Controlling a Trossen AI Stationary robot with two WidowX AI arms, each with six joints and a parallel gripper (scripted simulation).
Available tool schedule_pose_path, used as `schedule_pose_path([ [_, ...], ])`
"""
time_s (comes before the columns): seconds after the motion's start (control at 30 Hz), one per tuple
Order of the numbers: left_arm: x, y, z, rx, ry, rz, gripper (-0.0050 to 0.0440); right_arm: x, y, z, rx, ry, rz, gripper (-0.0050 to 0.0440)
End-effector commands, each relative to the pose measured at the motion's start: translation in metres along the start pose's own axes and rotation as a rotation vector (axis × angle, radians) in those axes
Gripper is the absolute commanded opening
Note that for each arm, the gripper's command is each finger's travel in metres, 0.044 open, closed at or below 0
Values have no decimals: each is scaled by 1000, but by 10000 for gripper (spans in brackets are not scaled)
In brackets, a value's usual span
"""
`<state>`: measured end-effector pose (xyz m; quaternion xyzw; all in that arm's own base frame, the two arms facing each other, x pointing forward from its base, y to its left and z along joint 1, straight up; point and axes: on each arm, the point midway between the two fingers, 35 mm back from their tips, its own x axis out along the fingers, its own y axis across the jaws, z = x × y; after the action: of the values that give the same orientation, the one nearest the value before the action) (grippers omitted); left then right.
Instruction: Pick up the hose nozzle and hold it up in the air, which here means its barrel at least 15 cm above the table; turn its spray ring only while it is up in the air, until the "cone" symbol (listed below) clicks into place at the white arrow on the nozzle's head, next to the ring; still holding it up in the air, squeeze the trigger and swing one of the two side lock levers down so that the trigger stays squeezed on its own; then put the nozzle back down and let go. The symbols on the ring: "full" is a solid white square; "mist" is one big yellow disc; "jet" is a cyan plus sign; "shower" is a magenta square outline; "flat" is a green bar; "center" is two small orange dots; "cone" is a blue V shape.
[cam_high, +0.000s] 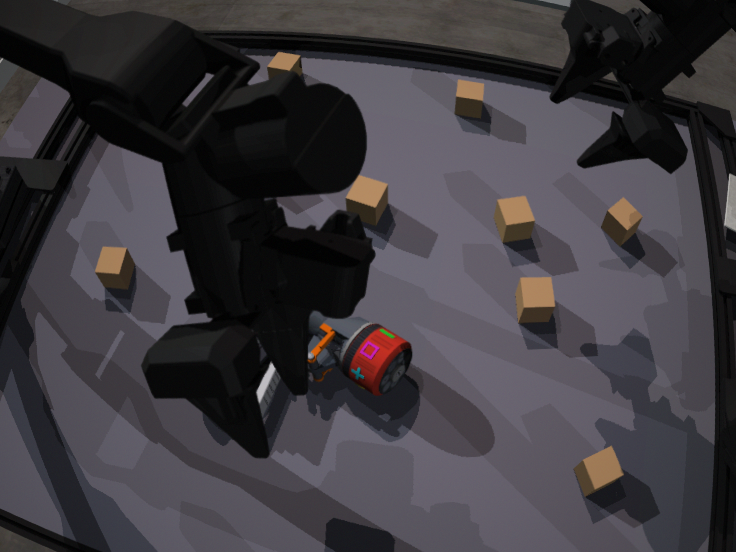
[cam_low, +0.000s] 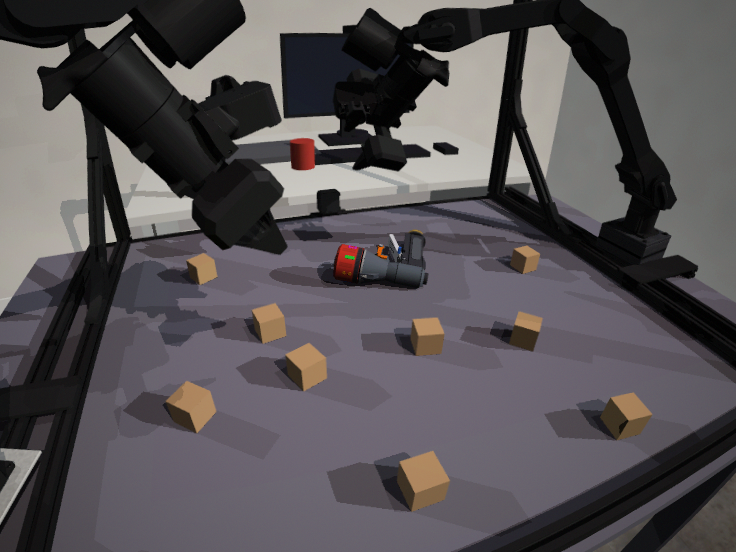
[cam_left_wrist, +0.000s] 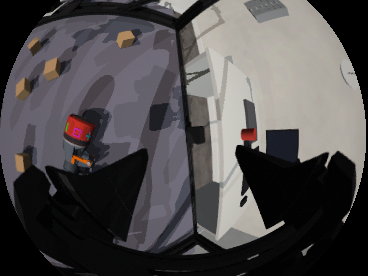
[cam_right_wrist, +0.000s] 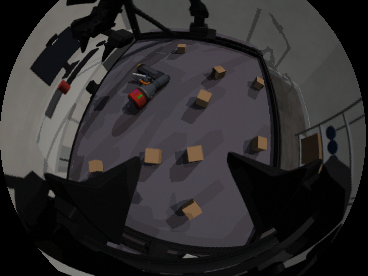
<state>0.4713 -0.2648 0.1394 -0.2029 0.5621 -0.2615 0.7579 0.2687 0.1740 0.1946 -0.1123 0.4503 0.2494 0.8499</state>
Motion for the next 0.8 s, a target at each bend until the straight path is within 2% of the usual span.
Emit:
schedule_pose_path([
  [0.0, 0, 0, 0, 0, 0, 0, 400, 0, 0, 0, 0, 0, 0, 400],
  [0.57, 0, 0, 0, 4, 1, 1, 400, 0, -1, 0, 2, -2, 0, 400],
  [0.77, 2, 8, -5, 146, 22, 47, 400, -8, -18, 12, 52, -78, -14, 400],
])
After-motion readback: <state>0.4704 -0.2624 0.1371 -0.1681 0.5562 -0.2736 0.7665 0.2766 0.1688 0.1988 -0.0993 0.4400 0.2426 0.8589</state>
